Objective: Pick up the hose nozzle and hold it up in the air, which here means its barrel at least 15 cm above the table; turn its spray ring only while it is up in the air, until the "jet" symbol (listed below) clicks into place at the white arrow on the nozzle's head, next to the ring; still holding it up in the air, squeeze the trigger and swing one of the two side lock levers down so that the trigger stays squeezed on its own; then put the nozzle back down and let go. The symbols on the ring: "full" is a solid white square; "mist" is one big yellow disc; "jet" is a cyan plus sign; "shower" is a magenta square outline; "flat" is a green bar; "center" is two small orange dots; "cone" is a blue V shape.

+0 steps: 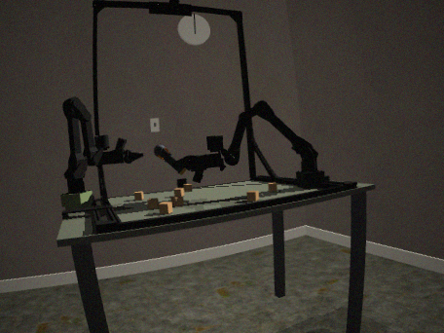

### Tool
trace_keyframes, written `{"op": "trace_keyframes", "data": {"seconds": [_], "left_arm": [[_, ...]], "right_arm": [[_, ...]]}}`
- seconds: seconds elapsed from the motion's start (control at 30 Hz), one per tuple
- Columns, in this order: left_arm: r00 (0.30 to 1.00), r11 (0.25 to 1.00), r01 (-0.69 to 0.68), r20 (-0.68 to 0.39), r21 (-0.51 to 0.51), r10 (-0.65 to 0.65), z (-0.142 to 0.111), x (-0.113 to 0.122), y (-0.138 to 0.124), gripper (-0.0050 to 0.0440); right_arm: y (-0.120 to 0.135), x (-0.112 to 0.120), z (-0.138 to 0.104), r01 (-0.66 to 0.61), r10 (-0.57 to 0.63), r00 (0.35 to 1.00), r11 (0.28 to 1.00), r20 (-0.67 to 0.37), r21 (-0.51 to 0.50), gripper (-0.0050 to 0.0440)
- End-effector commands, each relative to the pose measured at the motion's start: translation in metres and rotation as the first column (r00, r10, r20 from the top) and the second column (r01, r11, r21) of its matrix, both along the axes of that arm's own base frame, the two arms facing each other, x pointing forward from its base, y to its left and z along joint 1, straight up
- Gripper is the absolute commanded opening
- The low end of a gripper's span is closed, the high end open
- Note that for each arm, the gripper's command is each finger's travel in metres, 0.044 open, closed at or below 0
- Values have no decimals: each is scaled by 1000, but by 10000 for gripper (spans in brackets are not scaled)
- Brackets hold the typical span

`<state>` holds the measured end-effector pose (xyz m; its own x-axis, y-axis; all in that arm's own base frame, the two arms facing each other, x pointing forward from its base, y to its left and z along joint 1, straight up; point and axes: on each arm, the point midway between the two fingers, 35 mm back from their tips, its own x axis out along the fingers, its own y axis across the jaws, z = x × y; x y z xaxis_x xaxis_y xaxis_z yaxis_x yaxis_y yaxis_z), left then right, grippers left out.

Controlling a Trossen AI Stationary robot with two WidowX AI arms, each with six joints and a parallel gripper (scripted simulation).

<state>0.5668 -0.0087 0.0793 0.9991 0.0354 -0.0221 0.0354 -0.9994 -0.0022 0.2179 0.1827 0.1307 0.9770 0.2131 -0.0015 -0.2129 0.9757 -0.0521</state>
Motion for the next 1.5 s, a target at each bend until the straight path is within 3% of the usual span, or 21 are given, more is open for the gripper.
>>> {"op": "trace_keyframes", "data": {"seconds": [0.0, 0.03, 0.27, 0.53, 0.6, 0.87, 1.1, 1.17, 1.23, 1.47], "left_arm": [[1000, 1000, -4, 22, -1, 4, 7, 2, 1, 0], [1000, 1000, -4, 22, -1, 4, 7, 2, 1, 0], [1000, 1000, -4, 22, -1, 4, 7, 2, 1, 0], [1000, 1000, -4, 22, -1, 4, 7, 2, 1, 0], [1000, 1000, -4, 22, -1, 4, 7, 2, 1, 0], [1000, 1000, -4, 22, -1, 4, 7, 2, 1, 0], [1000, 1000, -4, 22, -1, 4, 7, 2, 1, 0], [1000, 1000, -4, 22, -1, 4, 7, 2, 1, 0], [1000, 1000, -4, 22, -1, 4, 7, 2, 1, 0], [1000, 1000, -4, 22, -1, 4, 7, 2, 1, 0]], "right_arm": [[-2, -1, -3, 8, -6, 1000, 995, 17, -102, 0], [-2, -1, -3, 8, -6, 1000, 995, 17, -102, 0], [-6, -2, -5, 33, -5, 997, 925, 77, -378, 0], [-10, -3, -7, 76, 17, 991, 754, 136, -652, 0], [-10, -3, -7, 76, 17, 991, 754, 136, -652, 0], [-15, -5, -9, 127, 56, 982, 503, 179, -855, 0], [-18, -6, -10, 172, 99, 975, 238, 200, -956, 0], [-18, -6, -10, 172, 99, 975, 238, 200, -956, 0], [-19, -7, -11, 184, 113, 973, 158, 203, -970, 0], [-19, -19, -17, 169, 131, 973, 159, 191, -973, 0]]}}
